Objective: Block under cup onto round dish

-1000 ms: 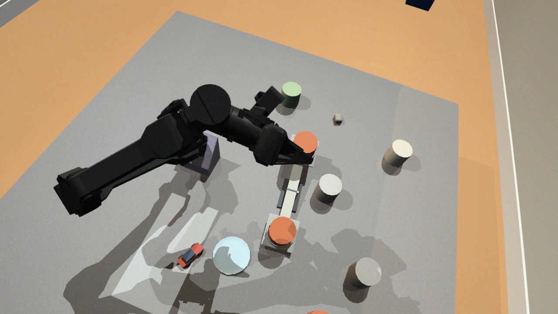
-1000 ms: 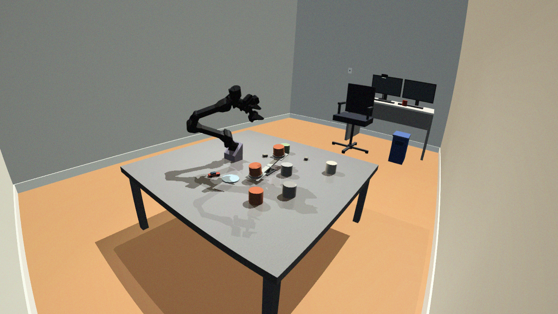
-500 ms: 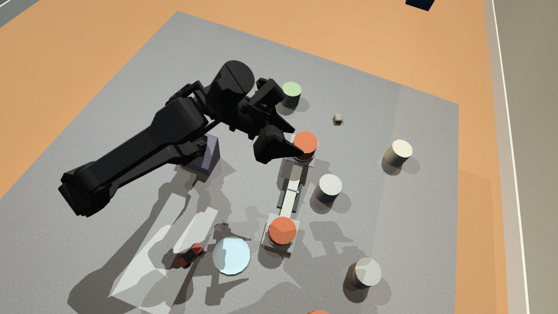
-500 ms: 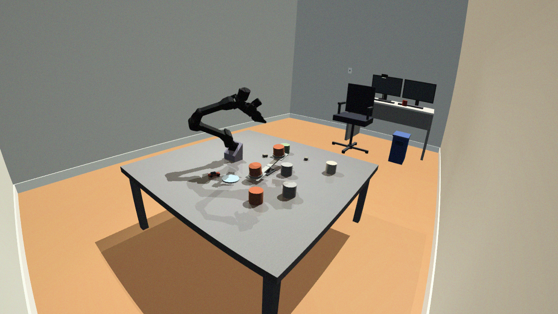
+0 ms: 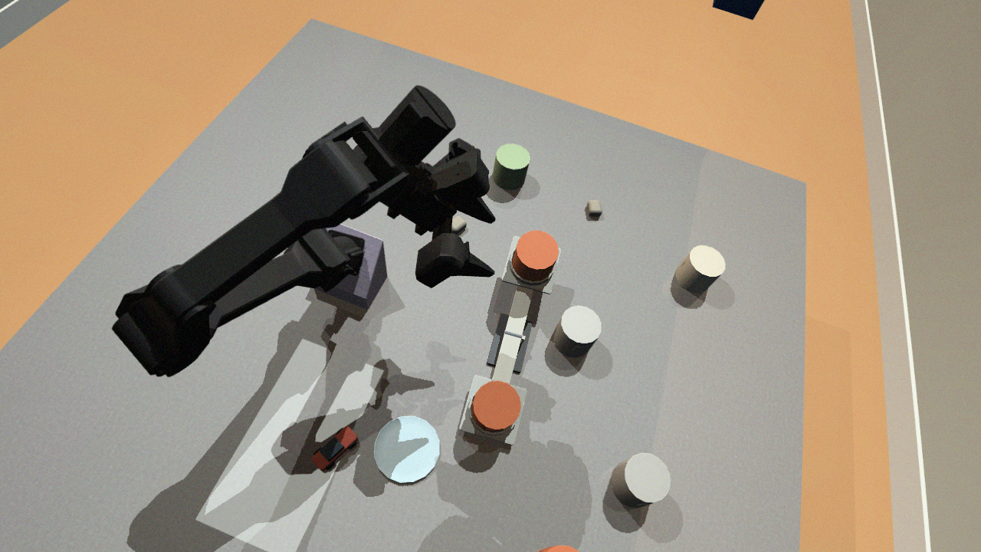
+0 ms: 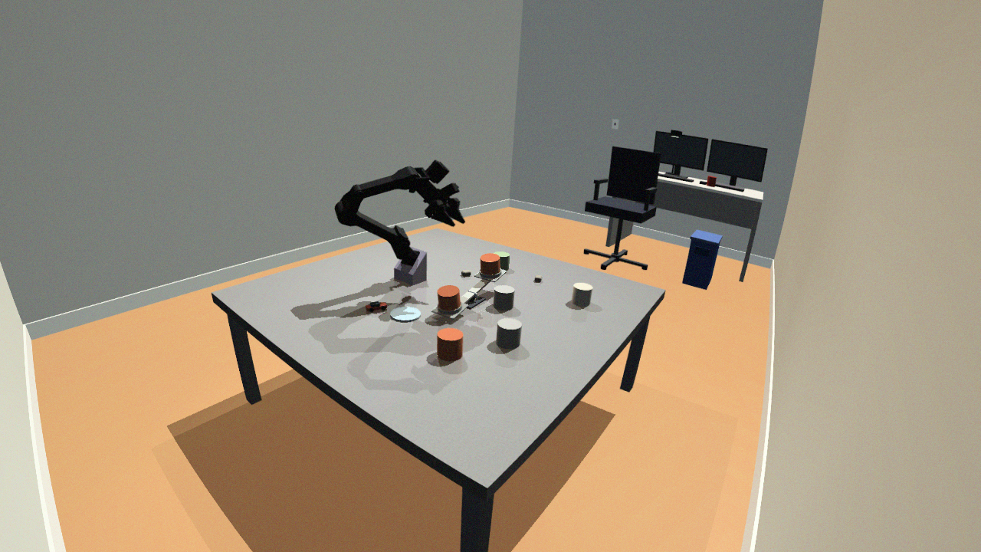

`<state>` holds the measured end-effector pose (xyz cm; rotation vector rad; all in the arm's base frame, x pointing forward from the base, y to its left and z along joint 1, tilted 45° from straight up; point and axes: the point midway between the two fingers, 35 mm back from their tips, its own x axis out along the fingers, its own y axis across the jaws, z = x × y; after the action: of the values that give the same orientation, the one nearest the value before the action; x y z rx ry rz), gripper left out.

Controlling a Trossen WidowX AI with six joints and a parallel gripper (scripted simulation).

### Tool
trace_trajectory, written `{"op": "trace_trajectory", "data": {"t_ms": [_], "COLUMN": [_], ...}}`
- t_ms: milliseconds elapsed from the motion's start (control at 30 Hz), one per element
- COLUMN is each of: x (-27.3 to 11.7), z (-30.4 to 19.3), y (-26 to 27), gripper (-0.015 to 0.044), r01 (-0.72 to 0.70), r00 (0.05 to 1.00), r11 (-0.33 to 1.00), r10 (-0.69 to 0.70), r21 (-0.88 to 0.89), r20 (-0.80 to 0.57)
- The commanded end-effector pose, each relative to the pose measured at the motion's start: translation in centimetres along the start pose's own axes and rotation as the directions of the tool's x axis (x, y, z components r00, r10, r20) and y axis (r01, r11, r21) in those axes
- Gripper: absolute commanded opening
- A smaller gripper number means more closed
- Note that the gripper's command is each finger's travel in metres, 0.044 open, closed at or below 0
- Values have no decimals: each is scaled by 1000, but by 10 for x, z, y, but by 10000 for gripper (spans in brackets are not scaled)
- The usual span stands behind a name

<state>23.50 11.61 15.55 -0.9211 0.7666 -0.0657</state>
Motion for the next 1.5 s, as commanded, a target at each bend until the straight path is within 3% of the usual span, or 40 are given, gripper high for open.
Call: {"op": "trace_trajectory", "data": {"t_ms": [0,433,733,1100,1467], "x": [-2,-3,16,43,75], "z": [-35,-40,-39,-36,-39], "y": [8,8,-9,-39,-71], "gripper": [440,440,440,440,440], "r01": [80,103,185,343,526], "r00": [991,987,958,903,821], "r11": [979,969,893,701,421], "r10": [-58,-72,-71,-61,-26], "r21": [186,225,410,625,739], "r20": [-120,-141,-278,-426,-570]}}
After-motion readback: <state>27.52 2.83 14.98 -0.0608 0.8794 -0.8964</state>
